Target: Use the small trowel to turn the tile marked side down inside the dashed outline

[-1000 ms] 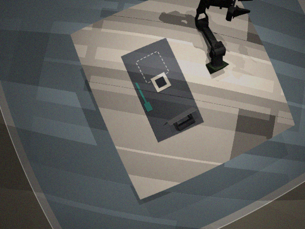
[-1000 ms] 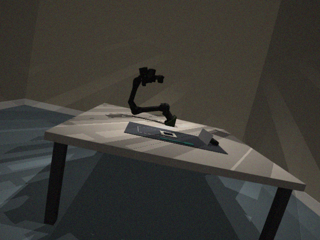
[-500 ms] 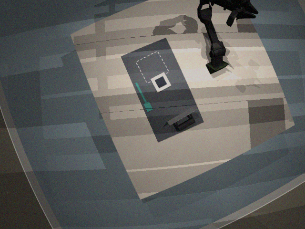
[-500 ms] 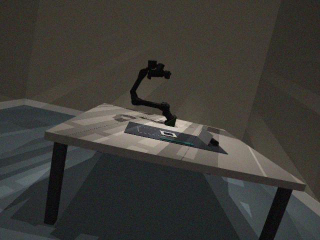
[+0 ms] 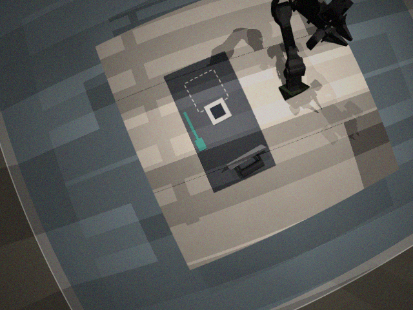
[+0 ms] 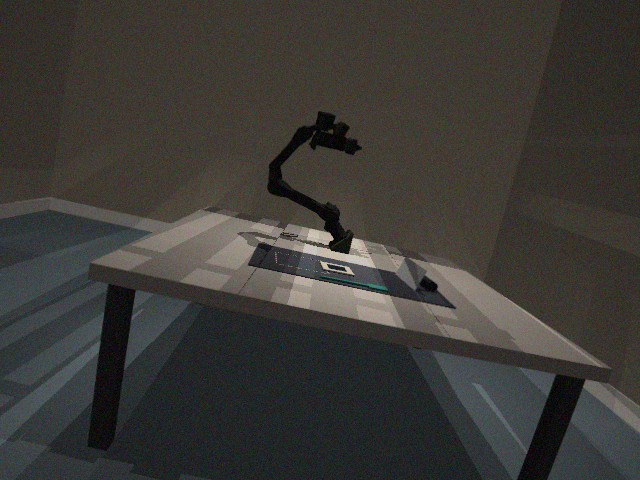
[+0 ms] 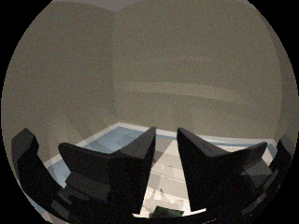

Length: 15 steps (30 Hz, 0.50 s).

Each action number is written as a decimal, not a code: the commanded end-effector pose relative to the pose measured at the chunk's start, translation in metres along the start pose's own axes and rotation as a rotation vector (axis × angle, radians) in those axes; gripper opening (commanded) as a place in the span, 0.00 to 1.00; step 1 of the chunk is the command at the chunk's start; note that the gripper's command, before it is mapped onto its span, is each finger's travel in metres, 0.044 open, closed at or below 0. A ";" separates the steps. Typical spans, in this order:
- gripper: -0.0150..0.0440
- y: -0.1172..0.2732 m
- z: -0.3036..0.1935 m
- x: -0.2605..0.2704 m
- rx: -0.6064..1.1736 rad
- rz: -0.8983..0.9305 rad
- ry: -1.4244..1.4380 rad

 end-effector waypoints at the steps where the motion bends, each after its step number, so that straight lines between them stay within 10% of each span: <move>1: 0.42 -0.008 0.005 -0.021 0.018 -0.032 0.002; 15: 0.42 -0.051 -0.002 -0.096 0.195 -0.107 0.006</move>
Point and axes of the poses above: the point midway between the two fingers, 35 mm back from their tips, its own y axis back along the fingers, its own x axis across the jaws, z = x × y, the point moved 1 cm from there along y, back along the fingers, and after that the axes turned 10 degrees about y, right-handed, at the moved point
